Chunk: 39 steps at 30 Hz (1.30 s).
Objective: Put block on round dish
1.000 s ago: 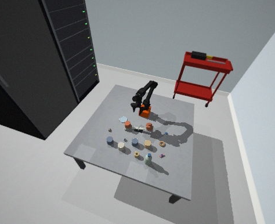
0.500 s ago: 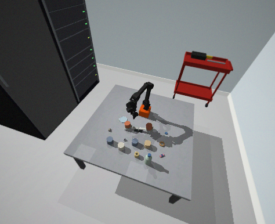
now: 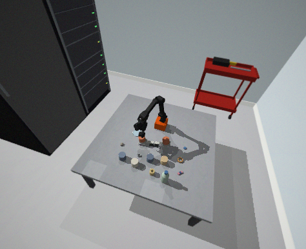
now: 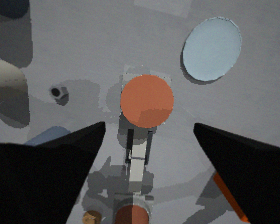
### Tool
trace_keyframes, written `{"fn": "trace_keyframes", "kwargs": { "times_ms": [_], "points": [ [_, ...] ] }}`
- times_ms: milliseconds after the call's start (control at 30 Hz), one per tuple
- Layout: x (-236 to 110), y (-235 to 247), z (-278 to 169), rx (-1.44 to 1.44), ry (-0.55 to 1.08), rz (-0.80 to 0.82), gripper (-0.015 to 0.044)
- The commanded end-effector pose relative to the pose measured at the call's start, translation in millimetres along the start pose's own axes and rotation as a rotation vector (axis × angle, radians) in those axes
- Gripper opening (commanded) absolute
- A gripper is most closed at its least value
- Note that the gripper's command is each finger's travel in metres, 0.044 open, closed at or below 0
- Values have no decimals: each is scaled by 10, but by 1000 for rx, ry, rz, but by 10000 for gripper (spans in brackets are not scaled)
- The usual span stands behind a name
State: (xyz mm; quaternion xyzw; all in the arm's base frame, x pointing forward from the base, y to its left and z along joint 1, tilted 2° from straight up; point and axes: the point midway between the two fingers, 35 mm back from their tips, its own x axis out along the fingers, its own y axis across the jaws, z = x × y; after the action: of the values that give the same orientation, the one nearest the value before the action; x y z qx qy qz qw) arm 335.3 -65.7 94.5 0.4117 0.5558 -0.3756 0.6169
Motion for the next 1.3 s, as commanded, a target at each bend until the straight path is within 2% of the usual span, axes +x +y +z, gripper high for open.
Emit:
{"fn": "trace_keyframes", "kwargs": {
  "times_ms": [0, 1267],
  "points": [
    [100, 31, 83, 75, 1, -35, 440],
    [665, 19, 87, 75, 1, -35, 440]
  ]
}}
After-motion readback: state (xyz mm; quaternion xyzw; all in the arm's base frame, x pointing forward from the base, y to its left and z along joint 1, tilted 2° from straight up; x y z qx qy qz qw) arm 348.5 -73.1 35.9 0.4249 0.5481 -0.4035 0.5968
